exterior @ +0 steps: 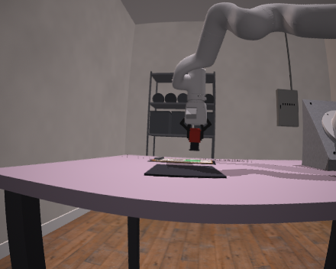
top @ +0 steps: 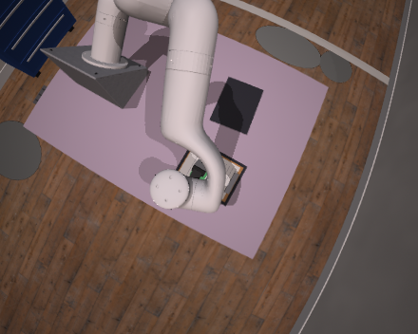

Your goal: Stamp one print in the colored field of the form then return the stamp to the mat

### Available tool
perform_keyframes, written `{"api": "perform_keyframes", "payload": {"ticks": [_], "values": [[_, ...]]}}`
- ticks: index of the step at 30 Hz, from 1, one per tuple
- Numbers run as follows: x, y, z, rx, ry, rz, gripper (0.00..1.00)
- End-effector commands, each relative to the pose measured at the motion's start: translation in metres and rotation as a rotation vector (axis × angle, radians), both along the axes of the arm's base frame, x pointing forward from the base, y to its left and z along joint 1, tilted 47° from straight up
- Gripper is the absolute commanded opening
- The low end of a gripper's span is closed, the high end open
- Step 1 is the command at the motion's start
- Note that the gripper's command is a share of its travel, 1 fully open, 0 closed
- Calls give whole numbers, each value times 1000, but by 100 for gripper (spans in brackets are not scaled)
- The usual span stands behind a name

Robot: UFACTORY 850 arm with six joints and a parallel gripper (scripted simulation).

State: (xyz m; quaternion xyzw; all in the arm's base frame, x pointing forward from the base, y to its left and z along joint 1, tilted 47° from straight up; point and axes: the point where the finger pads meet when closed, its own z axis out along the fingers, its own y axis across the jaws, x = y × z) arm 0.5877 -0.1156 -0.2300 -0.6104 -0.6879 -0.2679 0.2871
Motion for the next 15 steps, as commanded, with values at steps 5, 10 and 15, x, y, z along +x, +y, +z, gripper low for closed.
{"api": "perform_keyframes", "payload": {"ticks": [5, 10, 15], "values": [[5, -8, -8, 8, 6, 6, 29], [5, -8, -8, 8, 6, 6, 29], [5, -7, -7, 8, 6, 6, 29]]}}
